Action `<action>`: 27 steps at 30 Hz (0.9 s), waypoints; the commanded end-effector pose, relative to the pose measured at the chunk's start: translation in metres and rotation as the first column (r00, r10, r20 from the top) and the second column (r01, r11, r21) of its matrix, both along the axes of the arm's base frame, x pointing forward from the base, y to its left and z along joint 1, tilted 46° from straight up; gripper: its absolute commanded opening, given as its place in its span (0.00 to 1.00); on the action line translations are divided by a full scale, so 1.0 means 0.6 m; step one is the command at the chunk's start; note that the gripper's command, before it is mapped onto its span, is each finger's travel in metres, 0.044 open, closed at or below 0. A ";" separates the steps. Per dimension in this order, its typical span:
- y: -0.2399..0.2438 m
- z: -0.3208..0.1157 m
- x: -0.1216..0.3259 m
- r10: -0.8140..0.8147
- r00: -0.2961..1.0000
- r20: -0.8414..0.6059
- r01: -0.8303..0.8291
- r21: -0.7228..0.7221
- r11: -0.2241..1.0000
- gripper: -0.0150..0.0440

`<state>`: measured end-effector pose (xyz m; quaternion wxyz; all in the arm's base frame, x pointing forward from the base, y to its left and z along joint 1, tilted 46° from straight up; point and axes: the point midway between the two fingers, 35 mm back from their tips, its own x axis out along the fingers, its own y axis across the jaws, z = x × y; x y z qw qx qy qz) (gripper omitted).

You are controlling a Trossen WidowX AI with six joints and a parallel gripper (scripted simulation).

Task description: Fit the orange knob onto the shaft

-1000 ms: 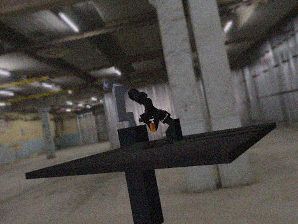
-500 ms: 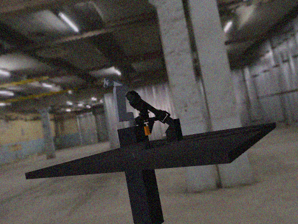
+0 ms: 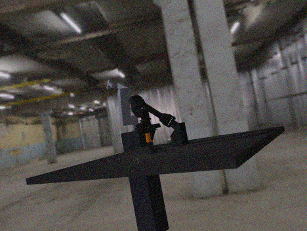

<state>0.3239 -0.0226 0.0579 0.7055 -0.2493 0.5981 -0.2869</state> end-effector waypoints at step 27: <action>-0.020 -0.015 0.006 0.000 1.000 0.005 0.000 -0.006 1.000 0.25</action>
